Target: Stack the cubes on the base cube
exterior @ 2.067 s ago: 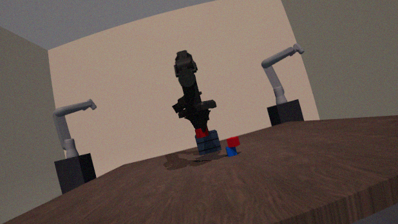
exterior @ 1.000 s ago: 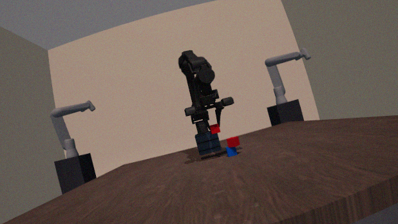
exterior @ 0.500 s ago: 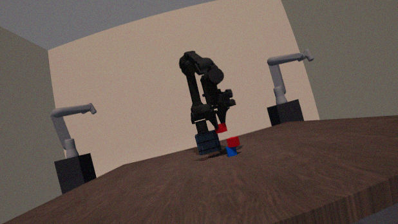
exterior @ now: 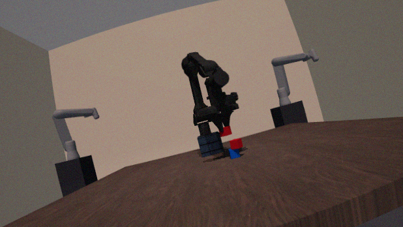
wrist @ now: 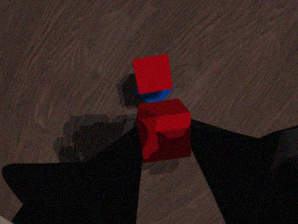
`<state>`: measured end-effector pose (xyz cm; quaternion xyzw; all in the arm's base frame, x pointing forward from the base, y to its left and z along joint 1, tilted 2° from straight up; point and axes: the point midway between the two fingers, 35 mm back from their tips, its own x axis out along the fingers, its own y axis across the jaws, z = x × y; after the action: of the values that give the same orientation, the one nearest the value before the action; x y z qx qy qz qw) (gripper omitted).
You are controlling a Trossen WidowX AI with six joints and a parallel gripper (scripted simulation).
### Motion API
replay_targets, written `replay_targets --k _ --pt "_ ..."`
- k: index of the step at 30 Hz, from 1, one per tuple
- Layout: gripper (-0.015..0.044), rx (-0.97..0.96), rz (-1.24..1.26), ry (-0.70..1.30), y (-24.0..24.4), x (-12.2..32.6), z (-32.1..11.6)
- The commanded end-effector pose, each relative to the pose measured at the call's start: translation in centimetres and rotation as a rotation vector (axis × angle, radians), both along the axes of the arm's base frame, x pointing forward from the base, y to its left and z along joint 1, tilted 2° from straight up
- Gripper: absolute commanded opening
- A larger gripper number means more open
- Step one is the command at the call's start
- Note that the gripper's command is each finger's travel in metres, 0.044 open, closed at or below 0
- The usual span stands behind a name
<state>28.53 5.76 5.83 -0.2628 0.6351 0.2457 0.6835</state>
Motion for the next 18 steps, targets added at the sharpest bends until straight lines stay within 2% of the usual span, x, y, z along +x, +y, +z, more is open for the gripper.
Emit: replay_targets --k 1,18 --pt "0.0105 -0.018 0.026 0.012 -0.03 -0.20 -1.50" --pt "0.0105 -0.022 0.036 0.013 0.01 -0.19 -2.41"
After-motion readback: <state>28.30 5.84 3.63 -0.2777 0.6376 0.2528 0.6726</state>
